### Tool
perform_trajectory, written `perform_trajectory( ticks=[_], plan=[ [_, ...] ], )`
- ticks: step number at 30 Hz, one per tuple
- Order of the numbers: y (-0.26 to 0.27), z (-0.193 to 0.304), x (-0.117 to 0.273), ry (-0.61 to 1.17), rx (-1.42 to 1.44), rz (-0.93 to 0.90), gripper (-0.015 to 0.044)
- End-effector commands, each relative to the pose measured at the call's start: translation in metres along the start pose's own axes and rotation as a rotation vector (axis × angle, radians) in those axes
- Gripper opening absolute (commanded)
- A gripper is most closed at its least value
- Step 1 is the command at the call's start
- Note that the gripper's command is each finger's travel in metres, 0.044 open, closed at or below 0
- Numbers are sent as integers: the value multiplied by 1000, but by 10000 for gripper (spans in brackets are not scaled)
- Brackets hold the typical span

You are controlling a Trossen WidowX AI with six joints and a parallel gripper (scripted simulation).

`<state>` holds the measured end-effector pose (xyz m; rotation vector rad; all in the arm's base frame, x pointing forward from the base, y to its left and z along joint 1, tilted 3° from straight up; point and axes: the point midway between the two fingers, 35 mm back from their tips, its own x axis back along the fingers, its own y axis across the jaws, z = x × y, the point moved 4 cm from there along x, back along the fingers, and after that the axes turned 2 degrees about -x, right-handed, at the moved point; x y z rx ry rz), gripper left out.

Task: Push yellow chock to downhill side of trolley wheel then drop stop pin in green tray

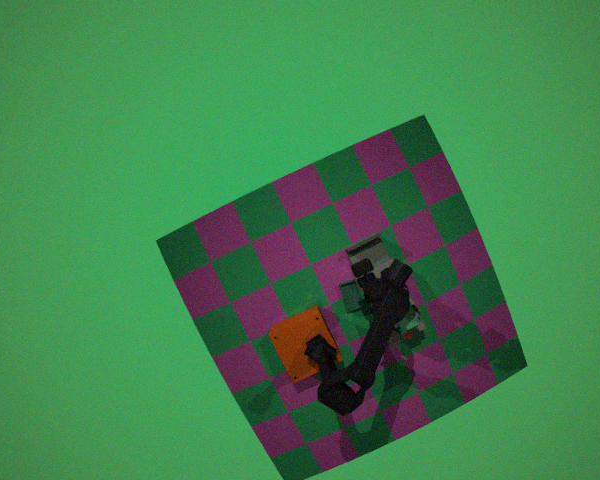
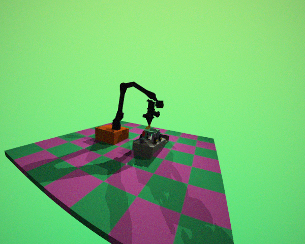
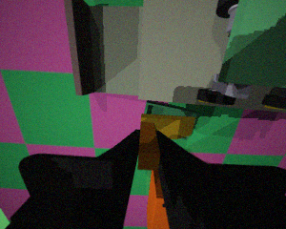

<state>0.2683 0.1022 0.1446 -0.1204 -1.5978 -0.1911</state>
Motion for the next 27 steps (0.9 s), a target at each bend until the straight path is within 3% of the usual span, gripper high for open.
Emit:
perform_trajectory(
  ticks=[1, 27],
  plan=[
    [10, -2, 2, -9, -2, 59, 0],
    [16, -31, -12, -14, -2, 91, 0]
  ],
)
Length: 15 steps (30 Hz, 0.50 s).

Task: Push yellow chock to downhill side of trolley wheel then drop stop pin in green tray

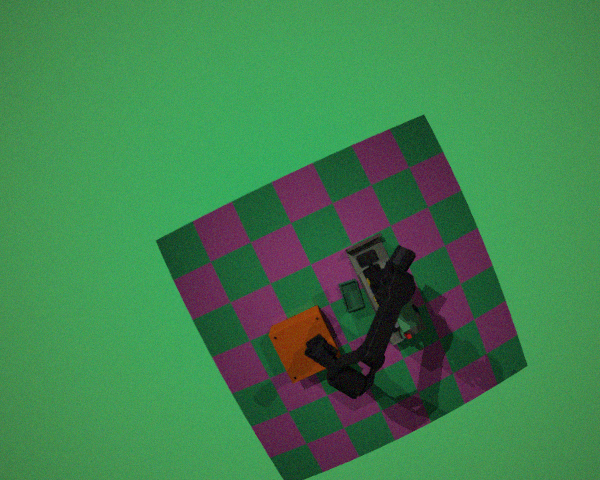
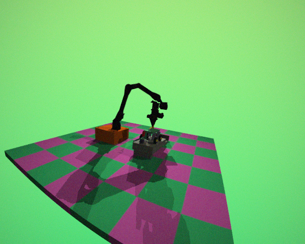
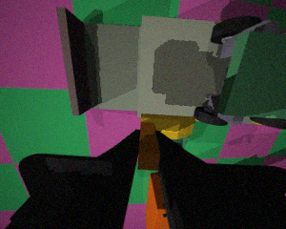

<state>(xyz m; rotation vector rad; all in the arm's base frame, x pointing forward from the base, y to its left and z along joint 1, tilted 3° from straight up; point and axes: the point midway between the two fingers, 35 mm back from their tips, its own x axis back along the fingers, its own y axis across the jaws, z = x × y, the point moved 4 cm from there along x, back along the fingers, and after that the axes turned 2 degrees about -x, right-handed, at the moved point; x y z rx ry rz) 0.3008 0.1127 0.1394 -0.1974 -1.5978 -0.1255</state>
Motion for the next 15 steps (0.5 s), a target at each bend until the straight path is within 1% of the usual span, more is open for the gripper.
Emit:
perform_trajectory(
  ticks=[1, 15],
  plan=[
    [0, -1, -9, -5, 4, 2, 0],
    [1, -2, -46, -5, 4, 2, 0]
  ],
)
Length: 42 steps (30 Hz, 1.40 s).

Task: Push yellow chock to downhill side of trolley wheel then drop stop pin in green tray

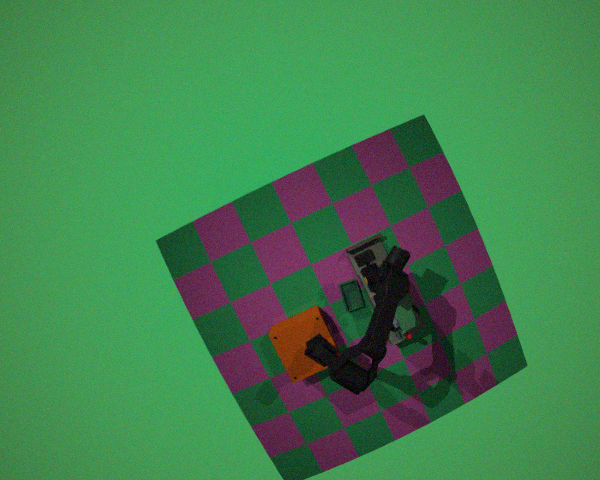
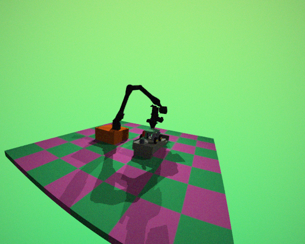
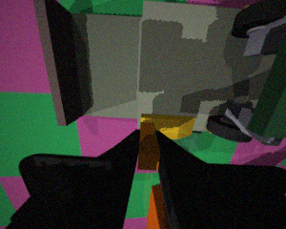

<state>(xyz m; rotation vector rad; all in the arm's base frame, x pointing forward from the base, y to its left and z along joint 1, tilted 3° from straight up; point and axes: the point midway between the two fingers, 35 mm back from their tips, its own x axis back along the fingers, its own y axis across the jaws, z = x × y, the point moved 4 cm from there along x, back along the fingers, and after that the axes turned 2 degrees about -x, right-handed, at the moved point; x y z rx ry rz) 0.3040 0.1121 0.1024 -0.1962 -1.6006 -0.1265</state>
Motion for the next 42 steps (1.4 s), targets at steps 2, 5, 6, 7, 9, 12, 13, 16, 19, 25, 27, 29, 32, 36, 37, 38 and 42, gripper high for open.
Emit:
perform_trajectory(
  ticks=[2, 5, 6, 7, 9, 12, 13, 16, 19, 25, 27, 29, 32, 36, 37, 38, 42],
  plan=[
    [-1, 0, -14, -2, 4, 4, 0],
    [-2, 0, -22, -2, 4, 4, 0],
    [-2, 0, -24, -2, 4, 4, 0],
    [-2, 0, -25, -2, 4, 4, 0],
    [-2, 0, -25, -2, 4, 4, 0],
    [-3, 0, -24, -2, 4, 4, 0],
    [-4, 0, -24, -2, 4, 4, 0],
    [-7, 0, -23, -2, 4, 4, 0],
    [-10, 0, -23, -2, 4, 5, 0],
    [-15, 0, -24, -2, 4, 5, 0],
    [-17, 0, -24, -2, 4, 5, 0],
    [-19, 0, -24, -2, 4, 5, 0],
    [-22, 1, -25, -2, 4, 6, 0],
    [-25, 1, -25, -2, 4, 6, 0],
    [-26, 1, -25, -2, 4, 6, 0],
    [-27, 1, -25, -2, 4, 6, 0],
    [-31, 1, -25, -2, 4, 7, 0]
  ],
)
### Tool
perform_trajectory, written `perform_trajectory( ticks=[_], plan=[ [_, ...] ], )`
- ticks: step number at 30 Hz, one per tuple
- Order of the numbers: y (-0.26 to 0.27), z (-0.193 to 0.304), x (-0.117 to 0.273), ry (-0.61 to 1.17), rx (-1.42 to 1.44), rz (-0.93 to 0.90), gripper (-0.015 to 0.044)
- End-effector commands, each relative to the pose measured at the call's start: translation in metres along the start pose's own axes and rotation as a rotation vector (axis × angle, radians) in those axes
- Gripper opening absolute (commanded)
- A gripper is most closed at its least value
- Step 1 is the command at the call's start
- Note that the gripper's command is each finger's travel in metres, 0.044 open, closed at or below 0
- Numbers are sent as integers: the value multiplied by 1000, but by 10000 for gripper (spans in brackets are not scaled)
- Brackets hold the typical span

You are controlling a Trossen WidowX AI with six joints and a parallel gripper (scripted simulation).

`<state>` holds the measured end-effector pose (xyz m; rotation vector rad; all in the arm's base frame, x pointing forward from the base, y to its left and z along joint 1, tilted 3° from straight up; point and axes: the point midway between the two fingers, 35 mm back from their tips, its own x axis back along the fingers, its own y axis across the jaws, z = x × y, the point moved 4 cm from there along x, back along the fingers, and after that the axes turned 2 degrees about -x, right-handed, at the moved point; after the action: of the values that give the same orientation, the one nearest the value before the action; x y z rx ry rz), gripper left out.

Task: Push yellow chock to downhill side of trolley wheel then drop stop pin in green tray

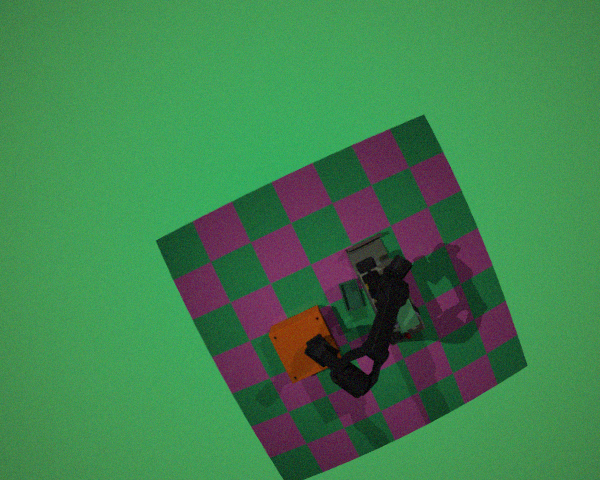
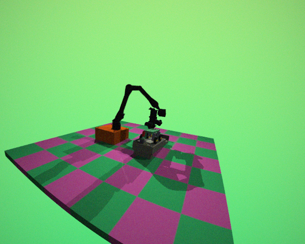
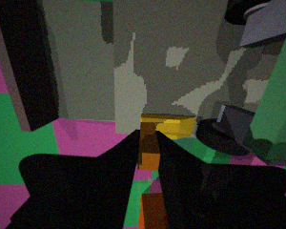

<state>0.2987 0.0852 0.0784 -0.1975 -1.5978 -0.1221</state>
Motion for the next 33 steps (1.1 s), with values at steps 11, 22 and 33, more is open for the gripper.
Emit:
perform_trajectory(
  ticks=[11, 22, 33],
  plan=[
    [-14, 0, 1, -4, 2, 4, 0],
    [-11, 0, 0, 0, 1, -2, 0],
    [-11, 0, 1, 0, 1, -2, 190]
  ],
)
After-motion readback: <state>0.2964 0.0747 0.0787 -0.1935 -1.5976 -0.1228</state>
